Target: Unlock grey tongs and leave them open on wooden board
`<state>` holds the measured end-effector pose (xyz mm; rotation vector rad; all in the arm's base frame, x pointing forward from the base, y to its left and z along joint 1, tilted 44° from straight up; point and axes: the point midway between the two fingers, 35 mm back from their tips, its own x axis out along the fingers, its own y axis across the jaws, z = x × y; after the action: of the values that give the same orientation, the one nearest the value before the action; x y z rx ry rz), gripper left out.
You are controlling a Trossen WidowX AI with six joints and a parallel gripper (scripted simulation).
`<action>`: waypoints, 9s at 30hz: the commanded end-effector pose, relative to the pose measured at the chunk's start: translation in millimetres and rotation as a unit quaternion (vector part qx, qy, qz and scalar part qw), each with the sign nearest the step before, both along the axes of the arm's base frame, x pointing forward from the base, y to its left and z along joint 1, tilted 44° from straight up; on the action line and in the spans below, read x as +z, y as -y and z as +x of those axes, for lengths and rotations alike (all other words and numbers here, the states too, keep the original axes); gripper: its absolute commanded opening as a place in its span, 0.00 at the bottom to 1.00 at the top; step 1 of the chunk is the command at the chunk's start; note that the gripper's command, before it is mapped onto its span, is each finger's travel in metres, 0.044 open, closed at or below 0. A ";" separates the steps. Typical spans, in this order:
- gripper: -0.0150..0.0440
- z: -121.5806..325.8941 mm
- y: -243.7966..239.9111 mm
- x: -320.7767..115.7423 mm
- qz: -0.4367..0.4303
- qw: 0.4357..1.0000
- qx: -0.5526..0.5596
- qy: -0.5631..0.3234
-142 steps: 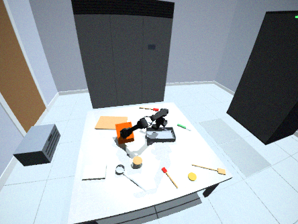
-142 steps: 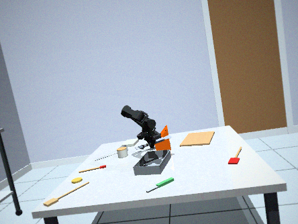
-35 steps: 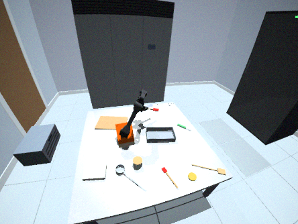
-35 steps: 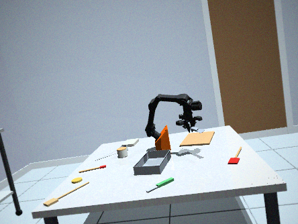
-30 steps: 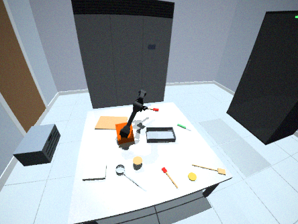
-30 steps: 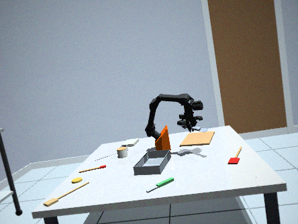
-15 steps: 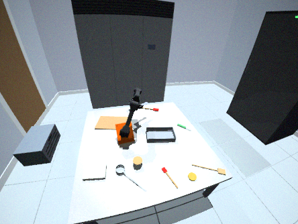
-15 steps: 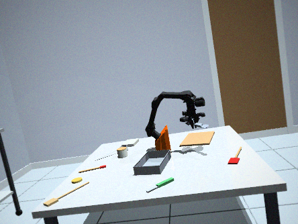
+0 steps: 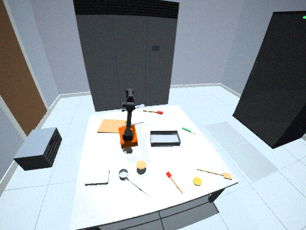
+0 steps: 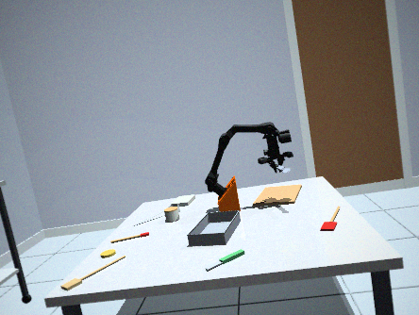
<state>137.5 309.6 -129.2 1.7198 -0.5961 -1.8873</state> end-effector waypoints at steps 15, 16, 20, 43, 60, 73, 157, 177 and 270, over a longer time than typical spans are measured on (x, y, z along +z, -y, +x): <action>0.00 -137.2 -26.6 -17.9 -0.012 0.989 -0.121 0.090; 0.00 -144.8 -26.5 -18.7 -0.014 0.987 -0.127 0.095; 0.00 -175.4 -24.3 -21.9 -0.023 0.981 -0.154 0.117; 0.00 -215.8 -18.4 -28.7 -0.035 0.967 -0.225 0.115; 0.00 -207.6 -28.4 -28.6 -0.010 0.920 -0.386 -0.060; 0.00 -193.8 -34.8 -10.8 0.028 0.854 -0.480 -0.198; 0.00 -209.8 -26.8 -30.2 -0.016 0.932 -0.361 -0.029; 0.00 -216.7 -17.5 -26.4 -0.036 0.970 -0.195 0.142; 0.31 -226.4 58.8 -109.5 -0.038 0.971 -0.185 0.147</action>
<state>-89.0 250.7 -238.8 1.9594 -1.1585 -1.8225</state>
